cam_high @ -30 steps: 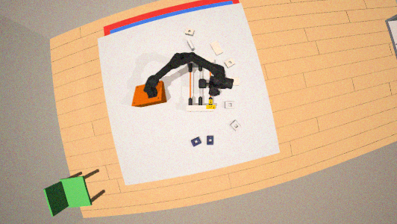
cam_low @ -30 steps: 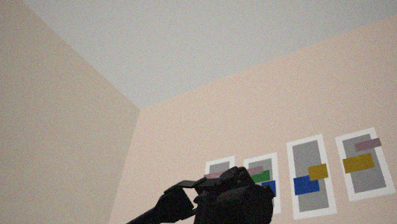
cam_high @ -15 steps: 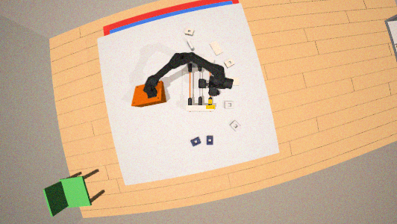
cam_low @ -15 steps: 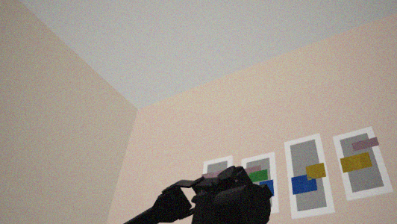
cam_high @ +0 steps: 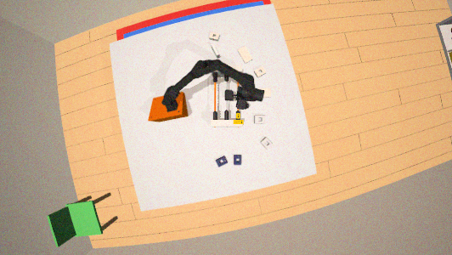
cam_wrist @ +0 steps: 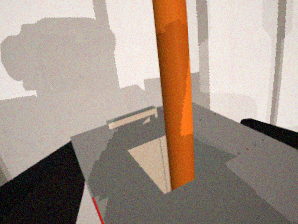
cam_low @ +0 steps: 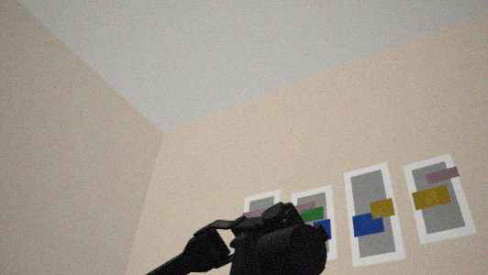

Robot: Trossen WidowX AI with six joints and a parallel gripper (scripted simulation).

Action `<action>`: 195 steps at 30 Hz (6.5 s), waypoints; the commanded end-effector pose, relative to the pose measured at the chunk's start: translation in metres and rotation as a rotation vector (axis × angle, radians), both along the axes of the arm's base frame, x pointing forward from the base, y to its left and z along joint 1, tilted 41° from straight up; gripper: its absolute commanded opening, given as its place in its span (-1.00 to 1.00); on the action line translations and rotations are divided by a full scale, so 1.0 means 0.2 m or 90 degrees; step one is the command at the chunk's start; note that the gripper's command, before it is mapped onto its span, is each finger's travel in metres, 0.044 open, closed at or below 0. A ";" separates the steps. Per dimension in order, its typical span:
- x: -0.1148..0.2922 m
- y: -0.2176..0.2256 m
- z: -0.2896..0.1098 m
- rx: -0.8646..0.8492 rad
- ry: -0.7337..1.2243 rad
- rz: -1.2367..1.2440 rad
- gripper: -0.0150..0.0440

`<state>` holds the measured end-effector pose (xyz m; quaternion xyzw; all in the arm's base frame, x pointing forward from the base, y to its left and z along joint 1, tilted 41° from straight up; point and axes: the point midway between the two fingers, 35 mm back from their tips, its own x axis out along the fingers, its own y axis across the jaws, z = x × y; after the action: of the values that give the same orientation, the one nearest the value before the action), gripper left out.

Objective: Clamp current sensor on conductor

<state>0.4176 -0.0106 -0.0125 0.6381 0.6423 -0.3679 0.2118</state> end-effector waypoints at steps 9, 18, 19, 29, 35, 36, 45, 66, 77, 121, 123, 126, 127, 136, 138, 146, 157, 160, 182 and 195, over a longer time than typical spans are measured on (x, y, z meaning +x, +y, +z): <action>-0.01 -0.01 0.01 -0.001 0.002 -0.001 -0.49; -0.01 -0.01 0.01 -0.001 0.002 -0.001 -0.49; -0.01 -0.01 0.01 -0.001 0.002 -0.001 -0.49; -0.01 -0.01 0.01 -0.001 0.002 -0.001 -0.49; -0.01 -0.01 0.01 -0.001 0.002 -0.001 -0.49; -0.01 -0.01 0.01 -0.001 0.002 -0.001 -0.49; -0.01 -0.01 0.01 -0.001 0.002 -0.001 -0.49; -0.01 -0.01 0.01 -0.001 0.002 -0.001 -0.49; -0.01 -0.01 0.01 -0.001 0.002 -0.001 -0.49; -0.01 -0.01 0.01 -0.001 0.002 -0.001 -0.49; -0.01 -0.01 0.01 -0.001 0.002 -0.001 -0.49; -0.01 -0.01 0.01 -0.001 0.002 -0.001 -0.49; -0.01 -0.01 0.01 -0.001 0.002 -0.001 -0.49; -0.01 -0.01 0.01 -0.001 0.002 -0.001 -0.49; -0.01 -0.01 0.01 -0.001 0.002 -0.001 -0.49; -0.01 -0.01 0.01 -0.001 0.002 -0.001 -0.49; 0.00 0.00 -0.01 0.000 0.000 0.000 -0.49; 0.00 0.02 -0.02 0.000 0.000 0.000 -0.49; 0.01 0.05 -0.05 -0.002 -0.005 0.004 0.40; 0.01 0.05 -0.05 -0.002 -0.005 0.004 0.39</action>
<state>0.4191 -0.0015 -0.0231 0.6371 0.6429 -0.3663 0.2161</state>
